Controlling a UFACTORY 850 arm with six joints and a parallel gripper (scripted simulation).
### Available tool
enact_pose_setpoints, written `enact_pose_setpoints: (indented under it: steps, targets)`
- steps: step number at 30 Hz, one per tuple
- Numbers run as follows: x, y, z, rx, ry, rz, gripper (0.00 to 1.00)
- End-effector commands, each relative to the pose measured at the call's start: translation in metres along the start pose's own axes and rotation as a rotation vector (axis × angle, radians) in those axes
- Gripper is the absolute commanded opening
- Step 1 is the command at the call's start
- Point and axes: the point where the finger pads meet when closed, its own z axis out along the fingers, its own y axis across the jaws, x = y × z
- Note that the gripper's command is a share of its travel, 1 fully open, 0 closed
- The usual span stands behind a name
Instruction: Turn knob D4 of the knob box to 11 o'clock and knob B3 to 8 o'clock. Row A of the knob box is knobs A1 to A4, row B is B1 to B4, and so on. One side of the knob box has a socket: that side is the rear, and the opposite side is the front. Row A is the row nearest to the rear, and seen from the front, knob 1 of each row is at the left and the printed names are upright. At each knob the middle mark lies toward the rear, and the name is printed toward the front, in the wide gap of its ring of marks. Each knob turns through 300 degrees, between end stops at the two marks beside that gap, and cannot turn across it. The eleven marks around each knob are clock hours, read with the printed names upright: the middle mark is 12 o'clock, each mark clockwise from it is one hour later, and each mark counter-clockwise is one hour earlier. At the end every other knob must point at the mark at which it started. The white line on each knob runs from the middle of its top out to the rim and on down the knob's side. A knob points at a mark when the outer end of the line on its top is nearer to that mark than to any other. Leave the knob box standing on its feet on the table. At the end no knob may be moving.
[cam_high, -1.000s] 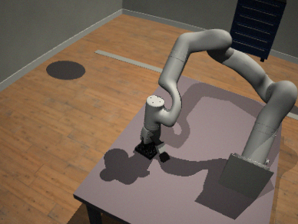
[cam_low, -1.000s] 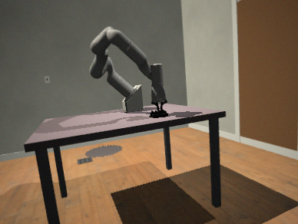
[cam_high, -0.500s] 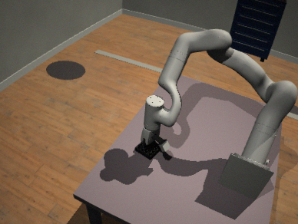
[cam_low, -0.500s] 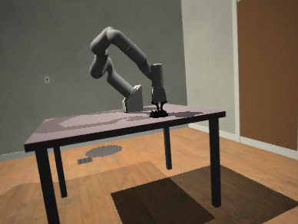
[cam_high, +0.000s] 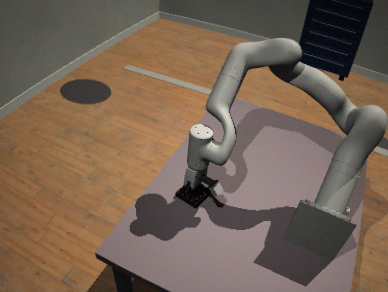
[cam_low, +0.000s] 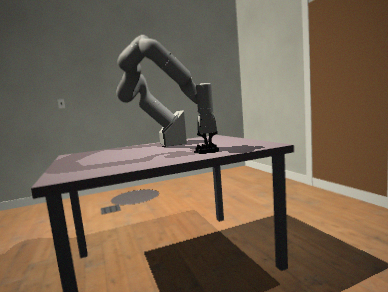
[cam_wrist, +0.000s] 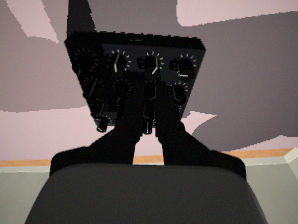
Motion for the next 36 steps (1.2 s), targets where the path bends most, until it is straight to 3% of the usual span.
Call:
enact_pose_setpoints:
  steps: [1,22,23,36]
  targets:
    - [-0.0007,0.0002,-0.0008,-0.001,-0.001,-0.012,0.08]
    - [-0.0007,0.0002,-0.0008,-0.001,-0.001,-0.019,0.08]
    - [-0.0007,0.0002,-0.0008,-0.001,-0.001,-0.019,0.19]
    - [-0.0007,0.0002,-0.0008,-0.001,-0.001,-0.019,0.19]
